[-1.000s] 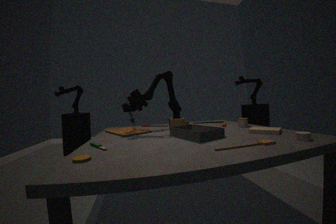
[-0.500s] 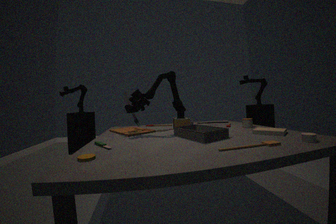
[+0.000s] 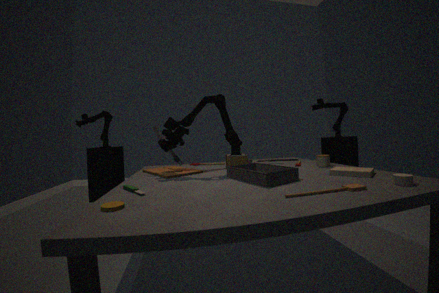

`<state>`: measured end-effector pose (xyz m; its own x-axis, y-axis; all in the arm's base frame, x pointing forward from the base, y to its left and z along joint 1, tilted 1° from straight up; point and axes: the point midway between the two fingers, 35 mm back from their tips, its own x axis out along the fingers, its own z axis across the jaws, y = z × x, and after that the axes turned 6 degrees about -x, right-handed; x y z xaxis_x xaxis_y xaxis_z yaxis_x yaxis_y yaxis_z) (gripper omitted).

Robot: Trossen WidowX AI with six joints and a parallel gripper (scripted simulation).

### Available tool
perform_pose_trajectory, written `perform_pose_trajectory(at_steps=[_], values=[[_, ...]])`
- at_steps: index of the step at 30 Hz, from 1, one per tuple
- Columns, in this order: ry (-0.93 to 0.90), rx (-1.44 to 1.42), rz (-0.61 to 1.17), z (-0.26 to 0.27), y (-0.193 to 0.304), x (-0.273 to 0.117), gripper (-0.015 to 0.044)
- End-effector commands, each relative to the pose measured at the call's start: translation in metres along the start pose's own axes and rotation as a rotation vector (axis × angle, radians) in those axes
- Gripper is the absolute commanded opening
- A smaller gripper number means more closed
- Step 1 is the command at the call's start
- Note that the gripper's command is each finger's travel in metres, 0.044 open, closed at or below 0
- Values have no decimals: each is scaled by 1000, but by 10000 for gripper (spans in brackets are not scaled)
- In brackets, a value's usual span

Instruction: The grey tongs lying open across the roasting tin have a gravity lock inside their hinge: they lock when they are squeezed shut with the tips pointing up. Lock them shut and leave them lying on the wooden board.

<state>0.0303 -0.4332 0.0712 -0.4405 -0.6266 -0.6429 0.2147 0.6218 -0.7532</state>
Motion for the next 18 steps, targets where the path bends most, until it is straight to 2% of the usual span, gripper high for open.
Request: perform_pose_trajectory(at_steps=[1,18], values=[[-17,5,48,3,-5,4,-150],[-67,-2,343,-1,-3,16,-150]])
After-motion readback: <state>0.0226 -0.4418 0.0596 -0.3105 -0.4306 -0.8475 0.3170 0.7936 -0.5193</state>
